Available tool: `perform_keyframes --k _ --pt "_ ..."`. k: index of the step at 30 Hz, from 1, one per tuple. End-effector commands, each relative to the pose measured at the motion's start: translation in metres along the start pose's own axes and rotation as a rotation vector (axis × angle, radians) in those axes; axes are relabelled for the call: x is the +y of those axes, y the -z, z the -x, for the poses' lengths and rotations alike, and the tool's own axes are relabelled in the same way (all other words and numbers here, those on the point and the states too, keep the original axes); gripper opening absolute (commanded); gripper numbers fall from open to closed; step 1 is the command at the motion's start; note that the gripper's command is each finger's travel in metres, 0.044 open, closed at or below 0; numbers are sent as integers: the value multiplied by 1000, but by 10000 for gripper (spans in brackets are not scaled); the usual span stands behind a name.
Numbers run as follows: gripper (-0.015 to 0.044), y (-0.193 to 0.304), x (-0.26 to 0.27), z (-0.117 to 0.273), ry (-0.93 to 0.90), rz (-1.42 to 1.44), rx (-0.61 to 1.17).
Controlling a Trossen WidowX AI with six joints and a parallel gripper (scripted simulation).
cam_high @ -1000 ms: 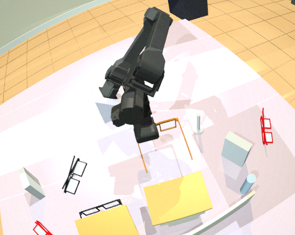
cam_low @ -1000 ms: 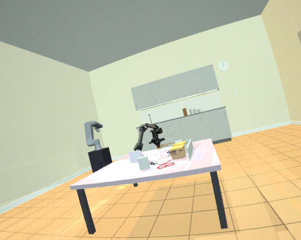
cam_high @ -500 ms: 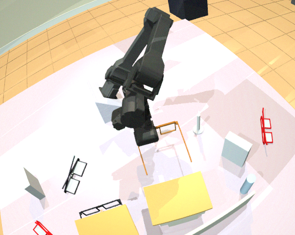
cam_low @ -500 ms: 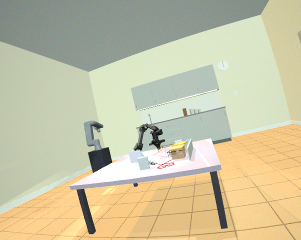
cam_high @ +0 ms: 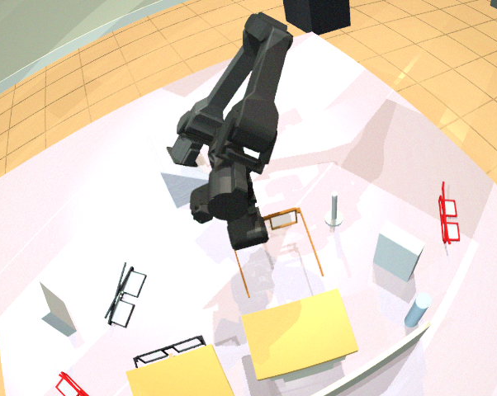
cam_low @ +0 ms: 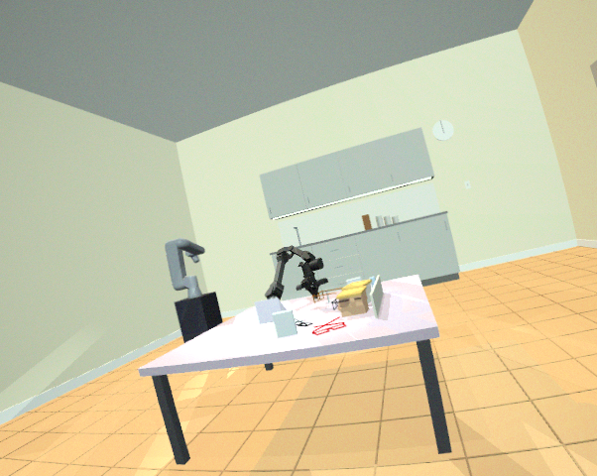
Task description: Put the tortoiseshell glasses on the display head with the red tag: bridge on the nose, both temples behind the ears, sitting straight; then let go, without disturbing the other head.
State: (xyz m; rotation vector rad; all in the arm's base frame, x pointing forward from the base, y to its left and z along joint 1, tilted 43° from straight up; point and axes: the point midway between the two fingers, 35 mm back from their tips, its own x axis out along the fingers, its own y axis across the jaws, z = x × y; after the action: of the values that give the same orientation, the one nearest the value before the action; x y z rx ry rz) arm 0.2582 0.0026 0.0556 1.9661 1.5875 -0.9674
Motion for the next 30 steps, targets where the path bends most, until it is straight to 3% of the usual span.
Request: perform_keyframes --k 1,30 --pt "0 1 5 -1 -1 -3 5" --pt "0 1 41 -4 -3 -2 6"
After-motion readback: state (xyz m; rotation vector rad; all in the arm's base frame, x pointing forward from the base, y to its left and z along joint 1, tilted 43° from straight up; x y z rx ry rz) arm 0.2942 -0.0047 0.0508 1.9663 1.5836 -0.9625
